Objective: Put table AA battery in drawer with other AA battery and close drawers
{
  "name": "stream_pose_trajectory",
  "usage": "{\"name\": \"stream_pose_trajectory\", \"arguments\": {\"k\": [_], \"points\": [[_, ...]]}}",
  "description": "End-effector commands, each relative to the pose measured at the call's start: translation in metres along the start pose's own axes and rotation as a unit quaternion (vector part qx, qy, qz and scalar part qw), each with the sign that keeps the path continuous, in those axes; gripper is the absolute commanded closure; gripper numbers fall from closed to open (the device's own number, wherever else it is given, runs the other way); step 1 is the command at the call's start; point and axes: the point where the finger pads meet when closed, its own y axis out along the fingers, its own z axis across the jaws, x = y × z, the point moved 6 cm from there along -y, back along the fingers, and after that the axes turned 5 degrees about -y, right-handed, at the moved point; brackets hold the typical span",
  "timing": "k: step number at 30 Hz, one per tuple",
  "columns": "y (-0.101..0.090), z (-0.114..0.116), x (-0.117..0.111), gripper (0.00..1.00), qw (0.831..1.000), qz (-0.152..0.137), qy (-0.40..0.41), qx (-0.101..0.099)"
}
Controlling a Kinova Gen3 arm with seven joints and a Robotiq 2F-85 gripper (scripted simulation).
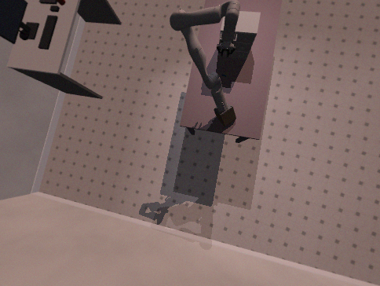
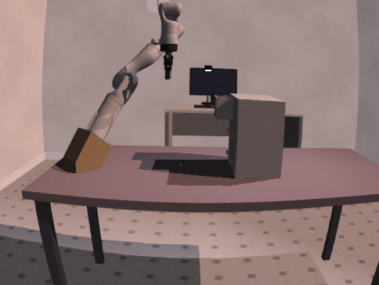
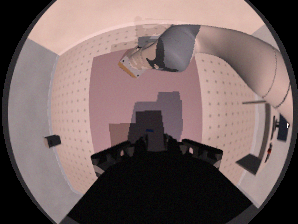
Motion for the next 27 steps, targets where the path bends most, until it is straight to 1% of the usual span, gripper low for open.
{"name": "stream_pose_trajectory", "arguments": {"k": [1, 21, 22, 27], "points": [[-0.0005, -0.0003, 0.0000, 0.67, 1.000, 0.000, 0.000, 0.000], [-0.0005, -0.0003, 0.0000, 0.67, 1.000, 0.000, 0.000, 0.000], [-0.0005, -0.0003, 0.0000, 0.00, 1.000, 0.000, 0.000, 0.000], [-0.0005, -0.0003, 0.0000, 0.00, 1.000, 0.000, 0.000, 0.000]]}}
